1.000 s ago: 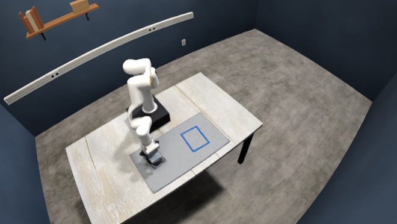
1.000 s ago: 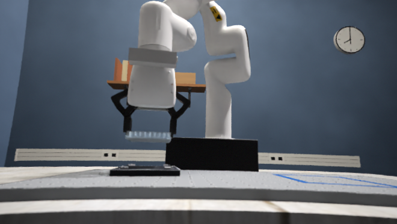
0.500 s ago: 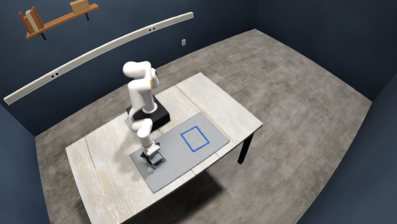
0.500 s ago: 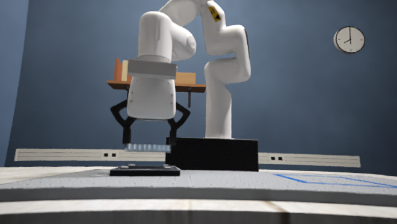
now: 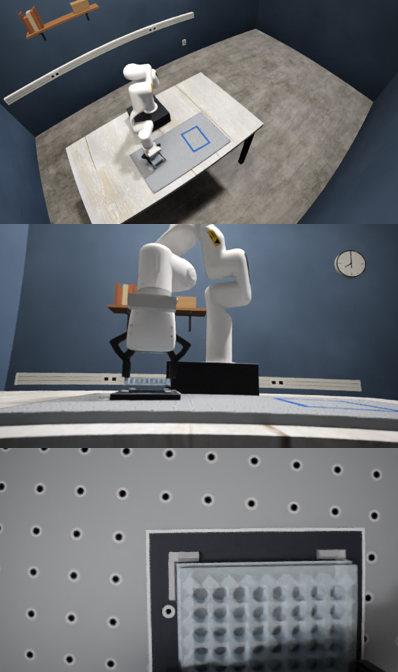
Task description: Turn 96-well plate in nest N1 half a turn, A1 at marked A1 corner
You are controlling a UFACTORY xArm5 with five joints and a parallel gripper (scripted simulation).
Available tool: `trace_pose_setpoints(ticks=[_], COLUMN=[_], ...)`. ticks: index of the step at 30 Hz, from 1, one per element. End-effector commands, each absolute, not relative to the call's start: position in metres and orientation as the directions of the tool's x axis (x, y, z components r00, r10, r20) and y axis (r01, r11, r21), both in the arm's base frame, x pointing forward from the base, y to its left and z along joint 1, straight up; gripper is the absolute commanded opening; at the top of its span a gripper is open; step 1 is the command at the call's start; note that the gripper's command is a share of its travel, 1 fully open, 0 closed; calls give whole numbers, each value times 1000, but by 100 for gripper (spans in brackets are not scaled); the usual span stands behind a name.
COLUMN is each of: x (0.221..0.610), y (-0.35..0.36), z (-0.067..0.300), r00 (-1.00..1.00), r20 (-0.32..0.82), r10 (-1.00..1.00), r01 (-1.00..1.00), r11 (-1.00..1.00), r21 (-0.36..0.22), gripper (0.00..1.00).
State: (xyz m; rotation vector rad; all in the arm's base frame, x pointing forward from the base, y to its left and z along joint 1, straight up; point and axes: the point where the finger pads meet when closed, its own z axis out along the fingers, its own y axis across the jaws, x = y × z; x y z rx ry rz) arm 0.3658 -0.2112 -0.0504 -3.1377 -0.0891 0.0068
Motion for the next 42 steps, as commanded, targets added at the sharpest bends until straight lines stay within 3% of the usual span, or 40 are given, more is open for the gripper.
trace_pose_setpoints(ticks=[1,42], x=[367,367], y=[-212,-212], z=[-49,-53], r00=[998,998], r20=[1,1], r10=[57,57], r01=[57,57], r11=[-998,-998], r21=[-4,-4], gripper=[0,0])
